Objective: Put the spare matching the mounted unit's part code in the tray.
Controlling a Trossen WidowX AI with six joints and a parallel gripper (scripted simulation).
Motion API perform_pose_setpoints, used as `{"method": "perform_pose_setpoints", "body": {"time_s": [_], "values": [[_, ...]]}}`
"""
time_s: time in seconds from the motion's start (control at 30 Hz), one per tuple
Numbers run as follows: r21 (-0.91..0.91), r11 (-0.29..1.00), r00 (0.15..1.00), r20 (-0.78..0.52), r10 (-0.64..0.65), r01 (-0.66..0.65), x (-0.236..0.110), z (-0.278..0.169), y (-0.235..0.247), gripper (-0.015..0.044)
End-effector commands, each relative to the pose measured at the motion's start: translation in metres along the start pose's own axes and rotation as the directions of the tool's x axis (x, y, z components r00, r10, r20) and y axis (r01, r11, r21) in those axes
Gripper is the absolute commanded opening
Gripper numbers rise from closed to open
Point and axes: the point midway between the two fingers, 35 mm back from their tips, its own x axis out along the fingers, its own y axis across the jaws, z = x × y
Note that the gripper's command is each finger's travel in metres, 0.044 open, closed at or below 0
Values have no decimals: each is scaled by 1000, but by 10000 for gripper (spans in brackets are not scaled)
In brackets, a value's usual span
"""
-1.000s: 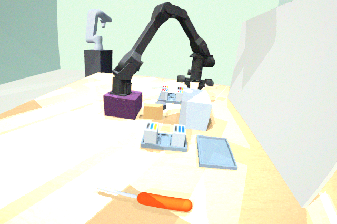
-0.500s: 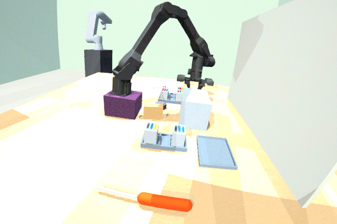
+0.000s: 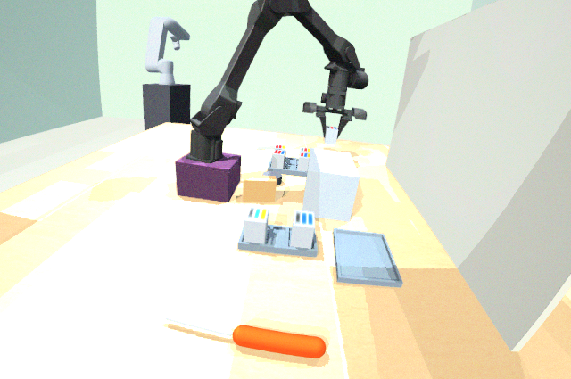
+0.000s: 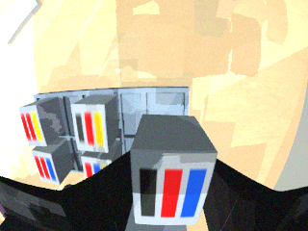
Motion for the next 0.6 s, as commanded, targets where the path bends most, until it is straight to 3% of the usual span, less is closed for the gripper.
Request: {"method": "perform_pose_setpoints", "body": {"time_s": [0.0,0.37,0.57], "values": [[-1,1000,1000,2,-4,4,-12,1,-1,0],[-5,1000,1000,-6,4,-4,-70,1,2,0],[-4,1000,1000,-8,4,-4,-73,-7,-4,0]]}}
